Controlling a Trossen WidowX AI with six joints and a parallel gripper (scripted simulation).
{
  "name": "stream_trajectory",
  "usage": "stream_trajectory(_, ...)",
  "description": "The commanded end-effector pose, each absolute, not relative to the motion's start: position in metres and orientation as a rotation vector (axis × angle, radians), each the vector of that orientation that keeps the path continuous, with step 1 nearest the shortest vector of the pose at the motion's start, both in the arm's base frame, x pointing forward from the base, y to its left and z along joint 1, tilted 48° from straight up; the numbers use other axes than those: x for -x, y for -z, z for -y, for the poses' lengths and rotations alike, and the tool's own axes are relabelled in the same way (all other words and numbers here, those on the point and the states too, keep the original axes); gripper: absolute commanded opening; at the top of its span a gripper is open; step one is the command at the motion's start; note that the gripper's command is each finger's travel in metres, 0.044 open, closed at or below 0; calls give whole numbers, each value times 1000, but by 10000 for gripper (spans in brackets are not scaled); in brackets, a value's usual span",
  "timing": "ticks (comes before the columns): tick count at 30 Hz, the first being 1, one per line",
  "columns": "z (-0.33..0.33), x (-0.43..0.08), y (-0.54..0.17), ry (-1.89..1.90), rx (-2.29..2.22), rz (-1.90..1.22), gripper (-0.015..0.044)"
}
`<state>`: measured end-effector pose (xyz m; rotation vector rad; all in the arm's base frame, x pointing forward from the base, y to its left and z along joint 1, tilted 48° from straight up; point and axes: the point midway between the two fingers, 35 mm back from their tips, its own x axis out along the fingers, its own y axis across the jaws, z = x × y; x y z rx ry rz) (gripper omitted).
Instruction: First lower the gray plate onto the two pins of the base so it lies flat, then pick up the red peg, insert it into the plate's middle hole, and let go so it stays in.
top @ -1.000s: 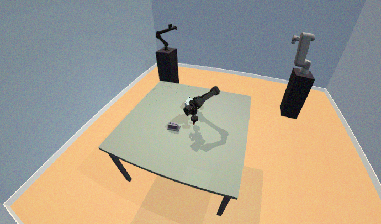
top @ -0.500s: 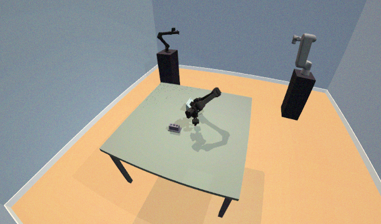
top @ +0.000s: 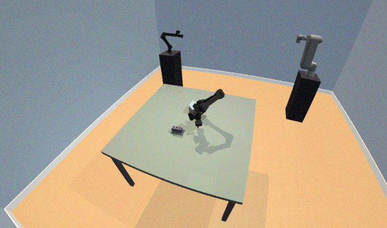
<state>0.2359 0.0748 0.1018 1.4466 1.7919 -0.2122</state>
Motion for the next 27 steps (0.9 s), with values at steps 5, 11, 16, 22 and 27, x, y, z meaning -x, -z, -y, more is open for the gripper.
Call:
stream_trajectory(5, -75, -236, -102, 213, -1450, -1793, 0)
stream_trajectory(11, -69, -237, -107, 217, -1454, -1783, 0)
stream_trajectory(16, -57, -239, -117, 226, -1461, -1765, 0)
stream_trajectory(22, -42, -241, -129, 237, -1469, -1745, 0)
stream_trajectory(27, -30, -241, -140, 245, -1475, -1729, 0)
